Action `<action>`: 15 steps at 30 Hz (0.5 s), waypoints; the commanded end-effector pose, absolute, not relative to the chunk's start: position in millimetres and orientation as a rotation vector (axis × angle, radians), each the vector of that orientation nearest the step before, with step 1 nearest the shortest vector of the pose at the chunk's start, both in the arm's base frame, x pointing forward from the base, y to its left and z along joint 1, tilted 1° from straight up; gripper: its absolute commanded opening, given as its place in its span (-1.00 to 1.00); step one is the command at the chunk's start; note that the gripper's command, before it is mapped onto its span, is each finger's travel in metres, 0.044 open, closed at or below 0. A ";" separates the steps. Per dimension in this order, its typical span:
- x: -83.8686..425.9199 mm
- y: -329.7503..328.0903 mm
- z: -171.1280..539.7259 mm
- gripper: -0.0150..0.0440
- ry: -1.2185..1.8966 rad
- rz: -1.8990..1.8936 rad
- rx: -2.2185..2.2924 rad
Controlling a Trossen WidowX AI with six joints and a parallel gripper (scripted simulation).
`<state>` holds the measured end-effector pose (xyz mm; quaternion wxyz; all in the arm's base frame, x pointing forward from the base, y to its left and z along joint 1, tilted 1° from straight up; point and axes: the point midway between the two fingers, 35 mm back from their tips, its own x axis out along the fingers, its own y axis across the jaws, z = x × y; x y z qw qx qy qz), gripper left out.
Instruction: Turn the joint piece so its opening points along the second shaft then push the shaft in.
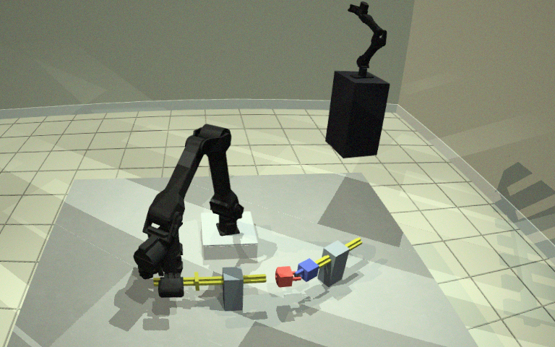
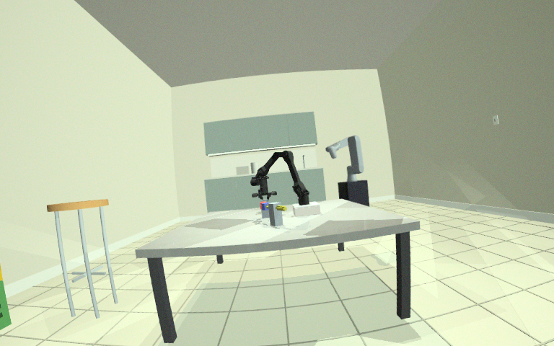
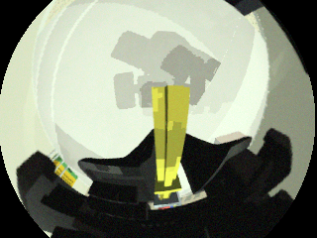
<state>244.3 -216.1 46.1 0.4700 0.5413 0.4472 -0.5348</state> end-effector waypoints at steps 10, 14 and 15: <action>248.3 -193.8 45.9 -0.49 1.095 -1.307 1.331; 249.3 -187.6 45.8 -0.49 1.096 -1.307 1.331; 249.6 -186.0 45.8 -0.49 1.096 -1.307 1.331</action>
